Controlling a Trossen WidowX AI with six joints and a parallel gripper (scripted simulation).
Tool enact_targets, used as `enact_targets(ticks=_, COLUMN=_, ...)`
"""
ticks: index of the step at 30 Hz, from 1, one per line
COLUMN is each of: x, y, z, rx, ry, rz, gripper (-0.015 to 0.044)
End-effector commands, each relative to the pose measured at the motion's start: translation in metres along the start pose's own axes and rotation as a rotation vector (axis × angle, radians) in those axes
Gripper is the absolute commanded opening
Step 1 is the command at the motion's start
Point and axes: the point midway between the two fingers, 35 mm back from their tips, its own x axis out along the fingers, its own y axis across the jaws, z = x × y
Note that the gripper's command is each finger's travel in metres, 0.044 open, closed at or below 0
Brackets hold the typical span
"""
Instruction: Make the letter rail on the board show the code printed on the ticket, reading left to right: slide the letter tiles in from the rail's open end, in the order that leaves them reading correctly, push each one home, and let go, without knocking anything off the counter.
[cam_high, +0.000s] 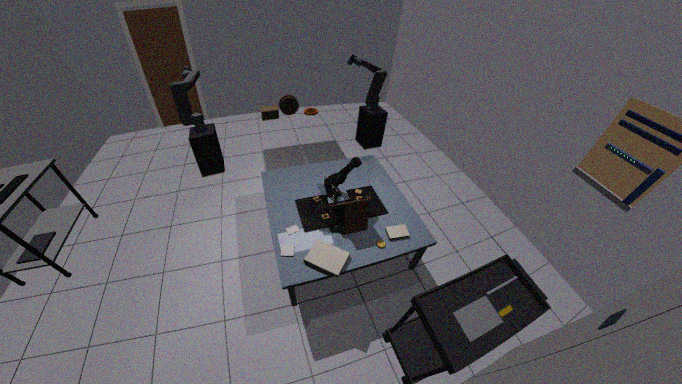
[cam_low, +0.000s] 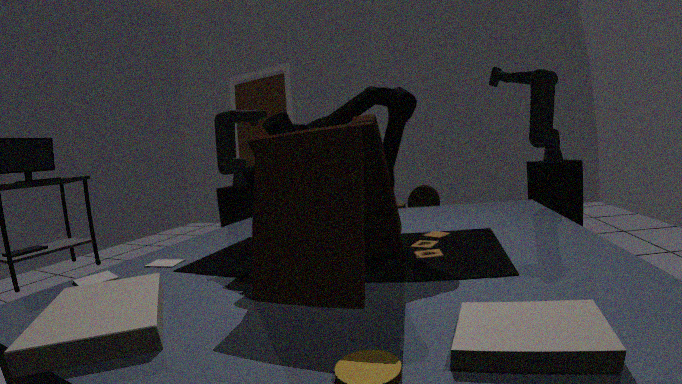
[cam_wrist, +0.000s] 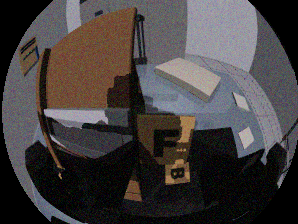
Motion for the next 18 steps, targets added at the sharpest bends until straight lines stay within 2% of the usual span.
enact_targets(ticks=1, x=0.0000, y=0.0018, z=-0.0001, rx=0.005, ry=0.000, rz=-0.003, gripper=0.0000)
enact_targets(ticks=18, x=0.0001, y=0.0103, z=-0.0001, rx=0.006, ry=0.000, rz=-0.003, gripper=0.0000)
